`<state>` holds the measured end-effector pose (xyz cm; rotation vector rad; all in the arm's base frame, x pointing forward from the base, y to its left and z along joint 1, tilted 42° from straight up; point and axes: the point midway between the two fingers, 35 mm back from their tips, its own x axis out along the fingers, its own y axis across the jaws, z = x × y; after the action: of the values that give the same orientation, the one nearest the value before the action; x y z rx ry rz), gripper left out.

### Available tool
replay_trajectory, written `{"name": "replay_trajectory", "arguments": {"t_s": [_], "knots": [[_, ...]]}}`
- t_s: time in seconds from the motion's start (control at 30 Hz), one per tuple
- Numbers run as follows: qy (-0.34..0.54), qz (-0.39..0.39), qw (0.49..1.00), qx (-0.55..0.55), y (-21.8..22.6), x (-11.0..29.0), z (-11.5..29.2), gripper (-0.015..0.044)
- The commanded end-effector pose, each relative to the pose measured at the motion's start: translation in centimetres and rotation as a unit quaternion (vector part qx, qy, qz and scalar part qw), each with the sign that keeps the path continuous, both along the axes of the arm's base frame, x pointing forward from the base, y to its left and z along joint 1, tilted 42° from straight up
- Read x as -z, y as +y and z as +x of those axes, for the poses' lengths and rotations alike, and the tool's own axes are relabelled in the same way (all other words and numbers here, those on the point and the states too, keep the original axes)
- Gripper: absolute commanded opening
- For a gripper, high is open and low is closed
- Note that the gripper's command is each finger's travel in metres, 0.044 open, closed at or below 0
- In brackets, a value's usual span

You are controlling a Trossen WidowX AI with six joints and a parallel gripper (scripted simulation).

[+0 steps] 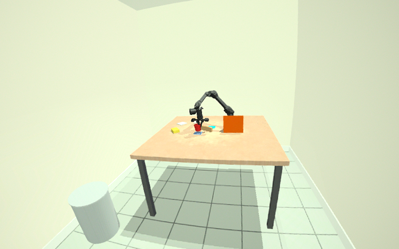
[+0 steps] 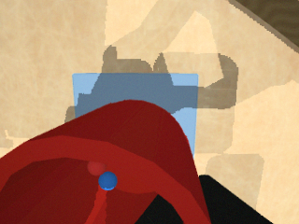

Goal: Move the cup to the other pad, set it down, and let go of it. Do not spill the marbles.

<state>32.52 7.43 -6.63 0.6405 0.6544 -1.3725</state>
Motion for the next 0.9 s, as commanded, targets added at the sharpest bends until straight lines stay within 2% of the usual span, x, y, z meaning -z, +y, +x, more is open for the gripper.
{"name": "replay_trajectory", "arguments": {"t_s": [0.0, 0.2, 0.87], "knots": [[-0.006, 0.005, 1.000, -0.001, 1.5, -1.5, 0.1, 0.0000], [-0.005, 0.004, 1.000, -0.001, 3.0, -3.4, -0.5, 0.0000], [-0.004, 0.001, 1.000, -0.003, 2.8, -3.4, -0.7, 0.0000]]}}
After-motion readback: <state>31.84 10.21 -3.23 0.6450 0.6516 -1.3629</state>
